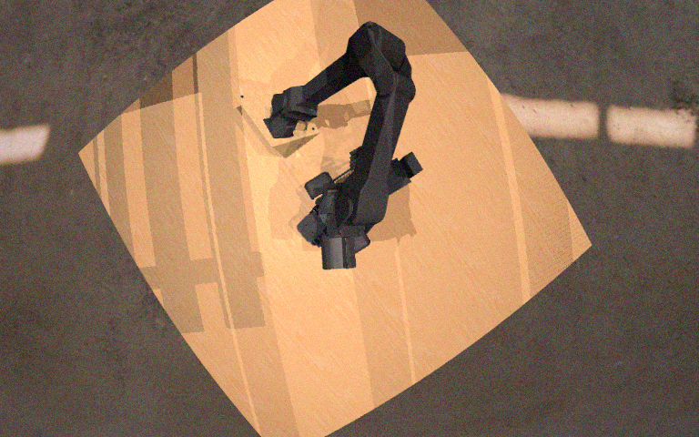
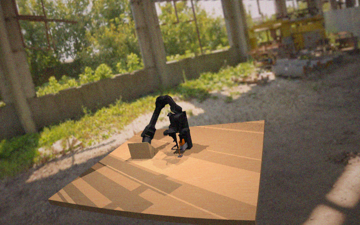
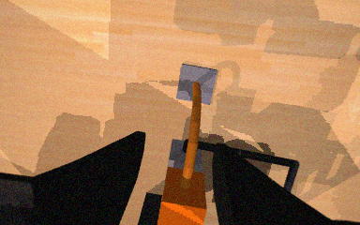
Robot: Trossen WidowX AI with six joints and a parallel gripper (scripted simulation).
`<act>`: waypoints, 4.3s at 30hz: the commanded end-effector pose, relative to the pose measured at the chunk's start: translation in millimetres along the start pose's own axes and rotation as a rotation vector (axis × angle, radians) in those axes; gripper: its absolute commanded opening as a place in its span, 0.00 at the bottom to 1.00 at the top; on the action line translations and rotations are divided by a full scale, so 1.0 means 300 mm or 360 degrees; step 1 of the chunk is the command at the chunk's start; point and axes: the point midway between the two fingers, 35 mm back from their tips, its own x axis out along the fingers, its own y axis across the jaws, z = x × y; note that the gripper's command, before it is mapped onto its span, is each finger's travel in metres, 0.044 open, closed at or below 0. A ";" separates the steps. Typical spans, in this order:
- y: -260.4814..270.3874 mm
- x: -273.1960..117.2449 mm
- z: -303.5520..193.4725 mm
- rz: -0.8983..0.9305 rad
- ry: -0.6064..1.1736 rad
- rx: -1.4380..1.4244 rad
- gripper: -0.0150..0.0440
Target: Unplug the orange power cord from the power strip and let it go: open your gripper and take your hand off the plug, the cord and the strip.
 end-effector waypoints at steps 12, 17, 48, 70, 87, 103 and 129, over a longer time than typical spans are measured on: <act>-0.021 0.009 -0.048 -0.0042 0.0055 0.0029 0.53; -0.020 0.008 -0.076 -0.0042 0.0056 0.0029 0.53; -0.024 0.046 -0.158 -0.0043 0.0060 0.0029 0.53; -0.021 0.039 -0.121 -0.0046 0.0052 0.0022 0.25; -0.020 0.034 -0.027 -0.0043 0.0047 0.0026 0.25; -0.029 0.034 0.010 -0.0042 0.0055 0.0029 0.39; -0.032 -0.001 0.213 -0.0041 0.0048 0.0028 1.00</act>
